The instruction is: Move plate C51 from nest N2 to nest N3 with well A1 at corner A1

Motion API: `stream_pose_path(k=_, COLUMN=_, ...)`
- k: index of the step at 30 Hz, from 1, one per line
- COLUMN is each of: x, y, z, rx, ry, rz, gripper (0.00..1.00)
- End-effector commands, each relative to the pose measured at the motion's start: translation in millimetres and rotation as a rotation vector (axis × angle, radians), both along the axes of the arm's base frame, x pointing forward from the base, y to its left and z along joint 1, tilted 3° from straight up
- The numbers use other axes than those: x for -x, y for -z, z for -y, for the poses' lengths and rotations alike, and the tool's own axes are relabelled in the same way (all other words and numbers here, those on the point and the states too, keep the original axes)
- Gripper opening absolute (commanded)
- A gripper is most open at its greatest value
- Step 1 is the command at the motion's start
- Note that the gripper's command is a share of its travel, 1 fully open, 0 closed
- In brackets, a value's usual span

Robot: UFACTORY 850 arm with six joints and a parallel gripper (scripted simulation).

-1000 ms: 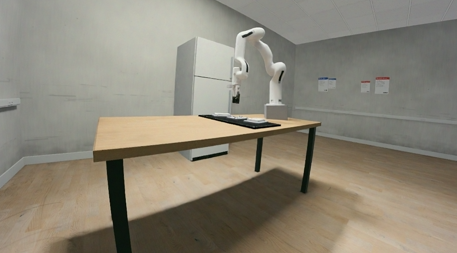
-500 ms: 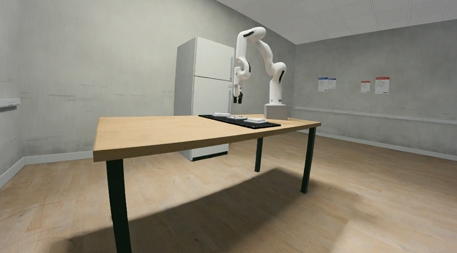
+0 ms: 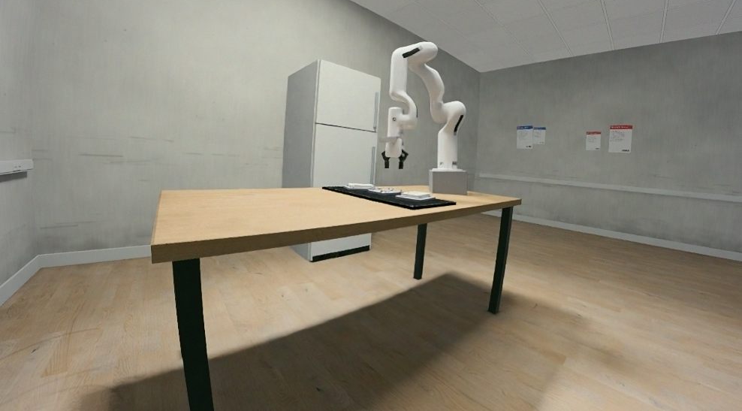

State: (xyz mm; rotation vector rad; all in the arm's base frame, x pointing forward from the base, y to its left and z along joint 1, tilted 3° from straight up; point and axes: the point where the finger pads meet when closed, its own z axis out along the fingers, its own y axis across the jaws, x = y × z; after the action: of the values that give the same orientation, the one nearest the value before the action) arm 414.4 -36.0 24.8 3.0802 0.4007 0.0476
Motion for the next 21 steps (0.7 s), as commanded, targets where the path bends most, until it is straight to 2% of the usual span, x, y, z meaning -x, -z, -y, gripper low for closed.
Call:
stream_pose_path(k=1, x=0.2, y=0.0, z=-12.3, rx=0.013, ry=-0.061, rz=0.007, gripper=1.00)
stream_pose_path(k=16, x=7.5, y=3.4, z=-87.0, rx=0.012, ry=-0.061, rz=0.007, gripper=1.00)
stream_pose_path(k=18, x=7.5, y=3.4, z=-87.0, rx=0.012, ry=-0.061, rz=0.007, gripper=1.00)
stream_pose_path(k=21, x=8.9, y=4.1, z=-101.9, rx=0.012, ry=-0.061, rz=0.007, gripper=1.00)
